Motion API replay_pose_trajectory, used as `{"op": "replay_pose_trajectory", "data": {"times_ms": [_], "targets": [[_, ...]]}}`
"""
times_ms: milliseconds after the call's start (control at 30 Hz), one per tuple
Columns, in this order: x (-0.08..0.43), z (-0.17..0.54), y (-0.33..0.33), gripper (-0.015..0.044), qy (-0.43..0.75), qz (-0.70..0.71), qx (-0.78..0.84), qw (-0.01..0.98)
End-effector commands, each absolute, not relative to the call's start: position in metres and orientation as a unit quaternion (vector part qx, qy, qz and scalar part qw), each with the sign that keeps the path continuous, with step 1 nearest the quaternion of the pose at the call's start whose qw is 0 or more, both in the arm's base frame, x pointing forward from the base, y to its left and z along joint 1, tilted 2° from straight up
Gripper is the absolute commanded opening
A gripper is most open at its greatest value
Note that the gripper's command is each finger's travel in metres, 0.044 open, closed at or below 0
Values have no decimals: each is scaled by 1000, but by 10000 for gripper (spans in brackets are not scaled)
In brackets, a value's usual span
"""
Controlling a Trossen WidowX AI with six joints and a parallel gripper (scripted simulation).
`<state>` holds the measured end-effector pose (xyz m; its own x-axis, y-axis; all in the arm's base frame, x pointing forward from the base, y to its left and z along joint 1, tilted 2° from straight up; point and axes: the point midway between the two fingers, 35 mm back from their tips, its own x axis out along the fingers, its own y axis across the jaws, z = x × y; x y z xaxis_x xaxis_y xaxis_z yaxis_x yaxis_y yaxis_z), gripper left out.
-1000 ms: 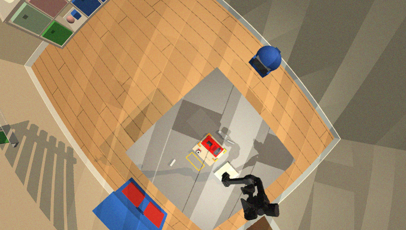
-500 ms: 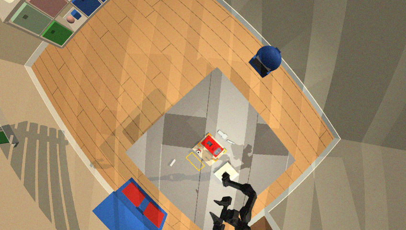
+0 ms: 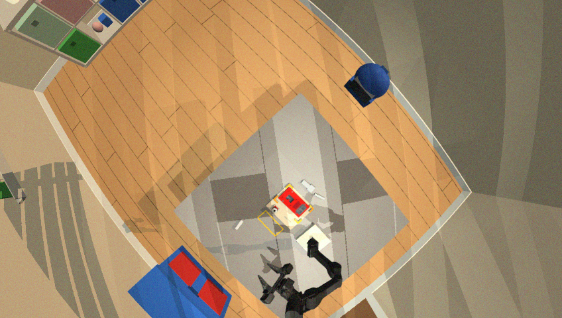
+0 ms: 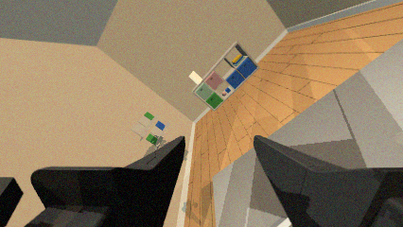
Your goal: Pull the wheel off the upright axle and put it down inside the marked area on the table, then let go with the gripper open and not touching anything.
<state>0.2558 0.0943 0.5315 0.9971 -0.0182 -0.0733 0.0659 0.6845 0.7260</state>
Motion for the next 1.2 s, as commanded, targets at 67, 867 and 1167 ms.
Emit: {"op": "replay_pose_trajectory", "data": {"times_ms": [67, 867, 1167], "targets": [[301, 475, 109, 300, 108, -65, 395, 910], [387, 221, 48, 300, 394, -353, 485, 696], [368, 135, 12, 300, 458, -495, 538, 506]]}}
